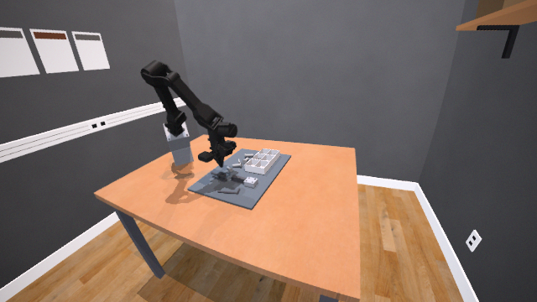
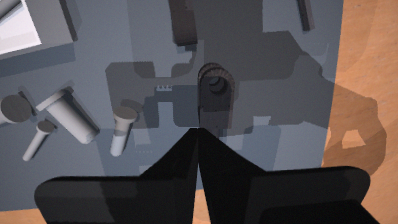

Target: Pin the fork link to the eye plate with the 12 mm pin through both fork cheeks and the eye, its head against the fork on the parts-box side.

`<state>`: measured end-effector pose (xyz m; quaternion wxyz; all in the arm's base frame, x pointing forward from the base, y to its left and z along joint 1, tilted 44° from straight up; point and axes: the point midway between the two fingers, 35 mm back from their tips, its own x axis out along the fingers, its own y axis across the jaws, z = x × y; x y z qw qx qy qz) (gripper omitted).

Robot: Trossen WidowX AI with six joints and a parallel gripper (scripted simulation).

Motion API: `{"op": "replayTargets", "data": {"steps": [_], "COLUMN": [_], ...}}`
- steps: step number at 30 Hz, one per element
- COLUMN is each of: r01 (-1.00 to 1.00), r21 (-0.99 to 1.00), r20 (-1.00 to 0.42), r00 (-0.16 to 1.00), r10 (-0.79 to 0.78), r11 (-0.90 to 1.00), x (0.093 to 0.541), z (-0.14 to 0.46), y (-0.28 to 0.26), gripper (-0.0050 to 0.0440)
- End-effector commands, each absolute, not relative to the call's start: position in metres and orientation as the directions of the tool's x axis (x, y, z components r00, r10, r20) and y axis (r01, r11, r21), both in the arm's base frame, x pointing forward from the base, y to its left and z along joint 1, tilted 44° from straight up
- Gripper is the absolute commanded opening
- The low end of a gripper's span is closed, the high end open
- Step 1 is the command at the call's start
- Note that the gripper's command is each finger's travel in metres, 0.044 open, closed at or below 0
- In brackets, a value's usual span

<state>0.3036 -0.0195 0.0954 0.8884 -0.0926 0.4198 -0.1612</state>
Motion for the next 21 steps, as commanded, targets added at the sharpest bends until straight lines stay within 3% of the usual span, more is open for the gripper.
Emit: {"op": "replayTargets", "data": {"steps": [1,21], "r01": [0.218,0.216], "r21": [-0.288,-0.288], "r20": [-0.701,-0.704], "r00": [0.615,0.612], "r10": [-0.361,-0.359], "r11": [0.932,0.933], "x": [0.3055,0.304], "z": [0.1053,0.1051], "y": [-0.0138,-0.0089], "gripper": [-0.005,-0.005]}}
